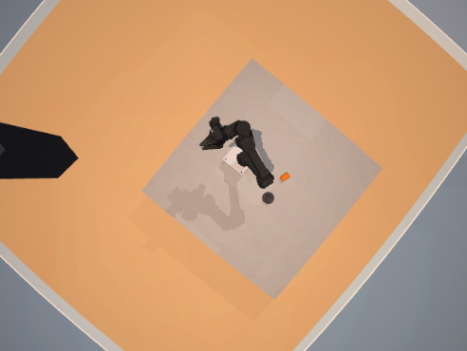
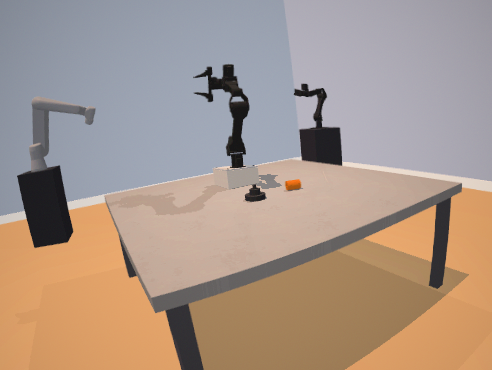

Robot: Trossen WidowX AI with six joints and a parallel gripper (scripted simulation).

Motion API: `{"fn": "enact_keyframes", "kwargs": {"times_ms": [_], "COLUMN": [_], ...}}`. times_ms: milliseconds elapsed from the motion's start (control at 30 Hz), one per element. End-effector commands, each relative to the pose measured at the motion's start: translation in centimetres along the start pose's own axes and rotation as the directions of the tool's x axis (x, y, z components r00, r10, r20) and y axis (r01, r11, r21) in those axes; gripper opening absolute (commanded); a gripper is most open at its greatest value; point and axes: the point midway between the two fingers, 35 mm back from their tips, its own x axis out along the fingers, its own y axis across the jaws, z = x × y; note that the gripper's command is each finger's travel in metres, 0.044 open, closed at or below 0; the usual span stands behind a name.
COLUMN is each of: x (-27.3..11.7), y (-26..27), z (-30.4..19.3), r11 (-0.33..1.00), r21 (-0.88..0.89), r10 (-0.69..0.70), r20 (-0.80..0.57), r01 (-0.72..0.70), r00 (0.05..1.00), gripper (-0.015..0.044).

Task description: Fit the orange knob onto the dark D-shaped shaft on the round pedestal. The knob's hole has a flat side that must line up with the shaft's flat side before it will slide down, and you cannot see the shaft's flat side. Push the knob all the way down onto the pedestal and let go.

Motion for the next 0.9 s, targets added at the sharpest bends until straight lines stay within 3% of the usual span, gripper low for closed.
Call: {"fn": "enact_keyframes", "kwargs": {"times_ms": [0,167,300,567,700,867], "x": [0.0,-2.0,-6.9,-20.4,-27.7,-36.3], "y": [0.0,-0.8,-2.4,-6.4,-8.8,-12.3], "z": [0.2,5.4,11.8,18.6,19.0,17.1], "r11": [1.0,1.0,0.998,0.966,0.934,0.875], "r21": [-0.001,-0.024,-0.041,0.011,0.123,0.312], "r10": [0.0,0.003,-0.022,-0.127,-0.198,-0.301], "r20": [0.007,0.235,0.528,0.89,0.96,0.949], "r01": [0.0,0.003,0.051,0.257,0.334,0.371], "r00": [1.0,0.972,0.849,0.438,0.199,-0.089], "gripper": [0.0426,0.044,0.044,0.044,0.044,0.044]}}
